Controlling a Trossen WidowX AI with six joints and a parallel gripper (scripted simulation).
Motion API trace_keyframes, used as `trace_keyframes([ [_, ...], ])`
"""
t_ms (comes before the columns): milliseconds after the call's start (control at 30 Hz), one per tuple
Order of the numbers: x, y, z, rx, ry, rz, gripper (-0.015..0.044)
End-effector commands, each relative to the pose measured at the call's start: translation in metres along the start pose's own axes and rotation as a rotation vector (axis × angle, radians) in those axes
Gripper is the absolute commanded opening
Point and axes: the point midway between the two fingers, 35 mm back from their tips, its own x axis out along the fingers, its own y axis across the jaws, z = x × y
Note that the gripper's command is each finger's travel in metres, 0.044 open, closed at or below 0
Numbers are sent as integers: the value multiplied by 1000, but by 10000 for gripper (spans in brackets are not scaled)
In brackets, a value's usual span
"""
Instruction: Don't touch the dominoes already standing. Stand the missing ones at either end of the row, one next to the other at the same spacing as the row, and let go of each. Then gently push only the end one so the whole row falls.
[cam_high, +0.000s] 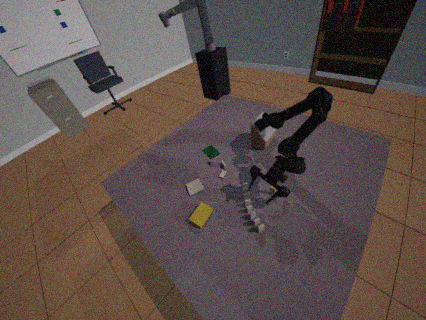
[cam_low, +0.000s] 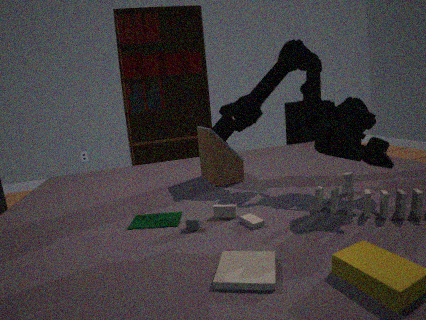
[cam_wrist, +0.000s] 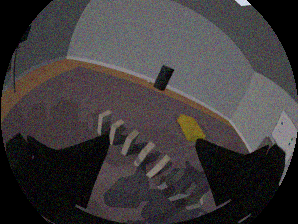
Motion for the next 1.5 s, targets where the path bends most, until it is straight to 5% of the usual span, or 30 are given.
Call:
trace_keyframes([
  [0, 12, -4, -9, -89, 164, 0, 440],
  [167, 10, -13, -28, -189, 560, 42, 440],
  [367, -36, -12, -23, -101, 999, 172, 440],
  [567, -70, 3, 0, 44, 1174, 291, 440],
  [1200, -83, 8, 7, 110, 1234, 318, 440],
  [1467, -66, 27, -49, 112, 1233, 322, 440],
])
